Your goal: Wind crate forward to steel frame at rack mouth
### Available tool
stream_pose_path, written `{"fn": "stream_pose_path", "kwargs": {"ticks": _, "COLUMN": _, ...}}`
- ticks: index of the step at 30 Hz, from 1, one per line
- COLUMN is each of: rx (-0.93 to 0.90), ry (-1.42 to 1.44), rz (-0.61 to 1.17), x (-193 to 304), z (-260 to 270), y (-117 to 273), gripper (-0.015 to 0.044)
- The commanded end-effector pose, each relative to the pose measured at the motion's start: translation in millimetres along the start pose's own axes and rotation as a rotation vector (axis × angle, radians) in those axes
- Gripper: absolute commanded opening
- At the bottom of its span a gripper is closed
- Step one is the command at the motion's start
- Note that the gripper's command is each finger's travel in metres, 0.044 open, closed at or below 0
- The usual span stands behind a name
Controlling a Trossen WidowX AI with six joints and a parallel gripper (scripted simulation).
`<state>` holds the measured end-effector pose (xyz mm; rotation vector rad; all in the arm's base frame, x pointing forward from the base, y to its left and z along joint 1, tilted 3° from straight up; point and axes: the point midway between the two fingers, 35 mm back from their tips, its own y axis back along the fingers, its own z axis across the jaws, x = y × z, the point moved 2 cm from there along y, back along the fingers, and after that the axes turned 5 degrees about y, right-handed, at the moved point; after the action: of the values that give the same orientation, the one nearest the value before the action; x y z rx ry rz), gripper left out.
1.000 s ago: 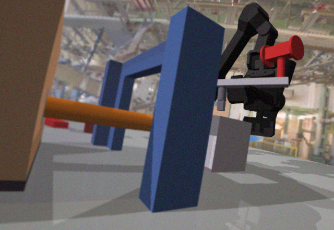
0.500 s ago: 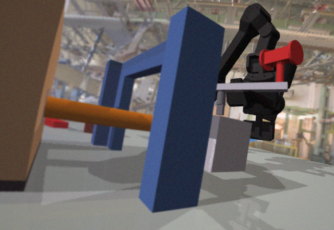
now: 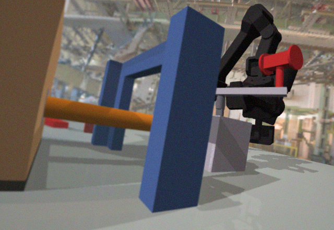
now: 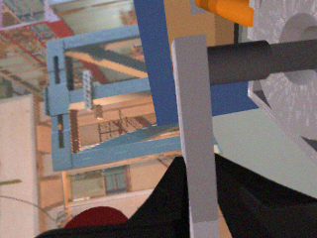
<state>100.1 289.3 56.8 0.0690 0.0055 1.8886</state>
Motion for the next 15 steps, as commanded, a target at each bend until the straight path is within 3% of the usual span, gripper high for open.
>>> {"fn": "stream_pose_path", "kwargs": {"ticks": 1, "rx": -0.002, "ry": -0.015, "rz": -0.004, "x": 1.0, "z": -0.8, "y": -0.5, "gripper": 0.0}}
{"fn": "stream_pose_path", "kwargs": {"ticks": 15, "rx": 0.002, "ry": -0.015, "rz": -0.006, "x": 0.8, "z": -6.2, "y": -1.5, "gripper": 0.0}}
